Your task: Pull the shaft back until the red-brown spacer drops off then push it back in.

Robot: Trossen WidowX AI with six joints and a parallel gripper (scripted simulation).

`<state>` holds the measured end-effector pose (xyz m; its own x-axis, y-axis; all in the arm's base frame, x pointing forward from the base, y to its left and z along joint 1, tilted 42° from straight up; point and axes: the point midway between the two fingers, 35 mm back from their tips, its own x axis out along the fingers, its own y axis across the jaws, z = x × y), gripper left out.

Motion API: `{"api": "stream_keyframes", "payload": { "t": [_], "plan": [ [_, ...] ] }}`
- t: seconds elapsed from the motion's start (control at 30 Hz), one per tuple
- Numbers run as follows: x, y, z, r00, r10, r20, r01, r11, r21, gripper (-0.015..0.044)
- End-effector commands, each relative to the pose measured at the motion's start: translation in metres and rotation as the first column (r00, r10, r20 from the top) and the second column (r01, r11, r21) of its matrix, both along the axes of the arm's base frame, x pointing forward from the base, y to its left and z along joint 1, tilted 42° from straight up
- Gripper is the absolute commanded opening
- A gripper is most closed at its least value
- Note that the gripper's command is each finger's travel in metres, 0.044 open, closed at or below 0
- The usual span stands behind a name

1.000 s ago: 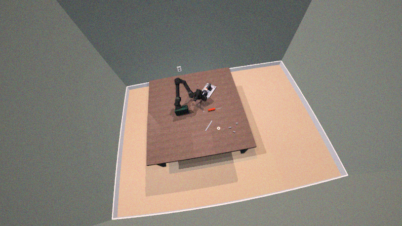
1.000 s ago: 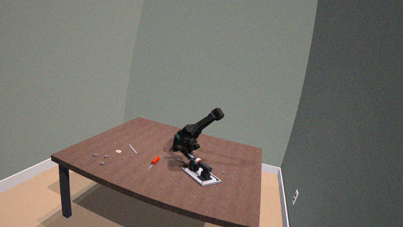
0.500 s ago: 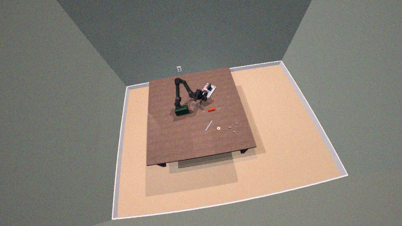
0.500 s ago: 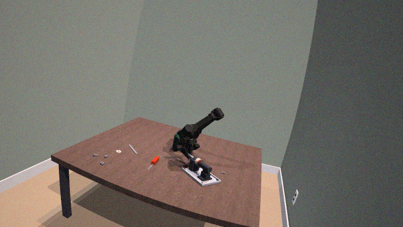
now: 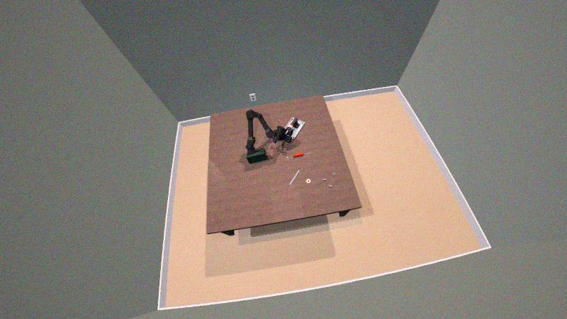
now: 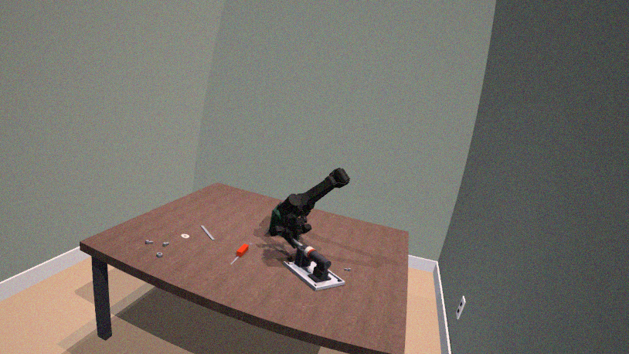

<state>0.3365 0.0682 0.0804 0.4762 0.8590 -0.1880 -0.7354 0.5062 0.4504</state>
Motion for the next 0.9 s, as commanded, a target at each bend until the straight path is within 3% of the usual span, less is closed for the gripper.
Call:
{"api": "stream_keyframes", "payload": {
  "t": [0.0, 0.87],
  "plan": [
    [-0.001, -0.0004, -0.0001, 1.0, 0.003, 0.003, -0.003, 1.0, 0.001, 0.0],
    [-0.003, -0.002, -0.0016, 1.0, 0.003, 0.003, -0.003, 1.0, 0.001, 0.0]
  ]
}}
